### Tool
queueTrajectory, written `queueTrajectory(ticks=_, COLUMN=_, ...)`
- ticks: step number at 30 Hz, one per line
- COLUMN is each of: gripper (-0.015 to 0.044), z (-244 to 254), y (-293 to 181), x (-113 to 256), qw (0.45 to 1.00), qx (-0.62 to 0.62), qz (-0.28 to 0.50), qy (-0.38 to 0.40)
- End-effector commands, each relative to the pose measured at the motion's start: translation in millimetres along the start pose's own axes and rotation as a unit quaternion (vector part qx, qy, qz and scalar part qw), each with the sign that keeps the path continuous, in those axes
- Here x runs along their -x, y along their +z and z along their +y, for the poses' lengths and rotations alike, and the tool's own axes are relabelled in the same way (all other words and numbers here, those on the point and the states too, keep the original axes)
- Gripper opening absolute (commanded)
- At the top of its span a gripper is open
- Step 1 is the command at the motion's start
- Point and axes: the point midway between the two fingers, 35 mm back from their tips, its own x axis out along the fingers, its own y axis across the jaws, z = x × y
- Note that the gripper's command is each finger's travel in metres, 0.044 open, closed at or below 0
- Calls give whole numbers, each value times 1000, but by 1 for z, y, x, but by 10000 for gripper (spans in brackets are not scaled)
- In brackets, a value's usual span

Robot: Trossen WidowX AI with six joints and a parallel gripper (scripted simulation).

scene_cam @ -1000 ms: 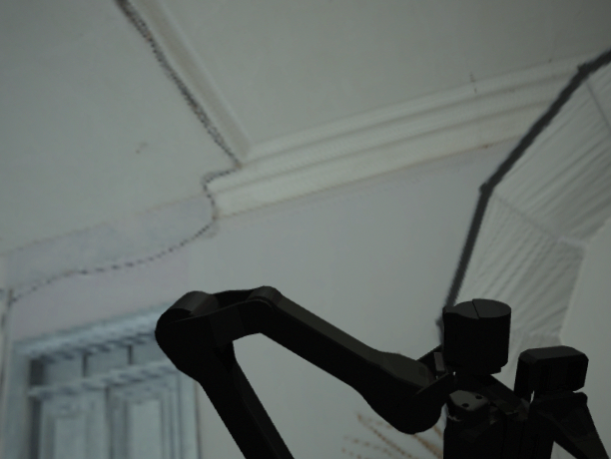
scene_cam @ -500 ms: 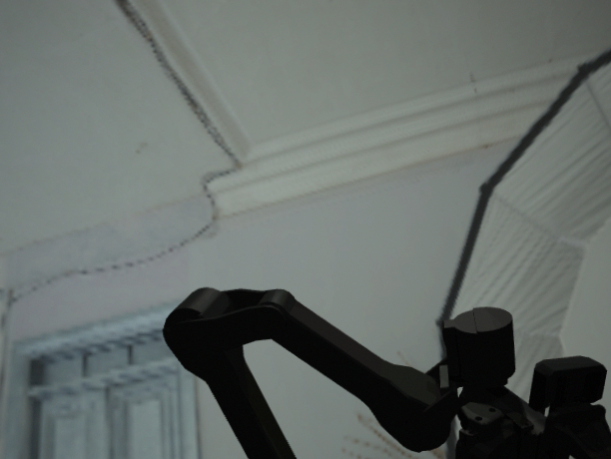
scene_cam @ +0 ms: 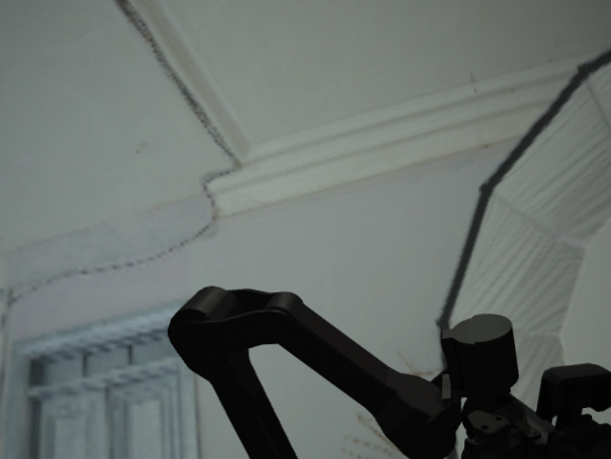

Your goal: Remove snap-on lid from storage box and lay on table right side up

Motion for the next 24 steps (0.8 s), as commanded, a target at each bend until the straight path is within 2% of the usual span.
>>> queueTrajectory(ticks=1, gripper=116, z=0, y=-1, x=0, qw=1000, qx=2, qz=2, qy=0)
queueTrajectory(ticks=5, gripper=90, z=0, y=-1, x=0, qw=1000, qx=2, qz=2, qy=0)
queueTrajectory(ticks=9, gripper=0, z=0, y=-1, x=0, qw=1000, qx=2, qz=2, qy=0)
queueTrajectory(ticks=24, gripper=0, z=3, y=0, x=2, qw=1000, qx=0, qz=1, qy=1)
